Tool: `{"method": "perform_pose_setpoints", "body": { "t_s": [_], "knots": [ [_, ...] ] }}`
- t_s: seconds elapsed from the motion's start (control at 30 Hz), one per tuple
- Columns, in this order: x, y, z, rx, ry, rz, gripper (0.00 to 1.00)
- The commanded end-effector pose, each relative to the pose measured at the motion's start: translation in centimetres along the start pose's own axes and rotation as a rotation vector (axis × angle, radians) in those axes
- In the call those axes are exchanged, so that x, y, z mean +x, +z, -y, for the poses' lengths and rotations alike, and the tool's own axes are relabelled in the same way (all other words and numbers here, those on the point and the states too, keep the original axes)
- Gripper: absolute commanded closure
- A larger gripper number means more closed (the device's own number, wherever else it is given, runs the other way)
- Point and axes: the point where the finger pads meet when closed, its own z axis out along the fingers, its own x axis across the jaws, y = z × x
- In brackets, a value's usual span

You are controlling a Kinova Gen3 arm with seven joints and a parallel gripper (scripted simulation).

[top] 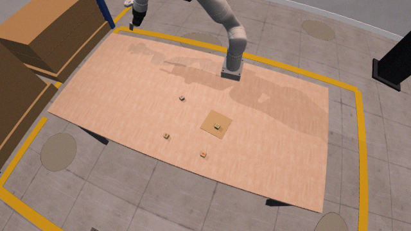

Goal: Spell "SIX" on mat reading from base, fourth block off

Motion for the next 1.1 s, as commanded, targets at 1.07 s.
{"method": "perform_pose_setpoints", "body": {
  "t_s": [1.07],
  "knots": [
    [-32.3,1.0,-21.1,-0.233,-0.043,0.127,0.00]
  ]
}}
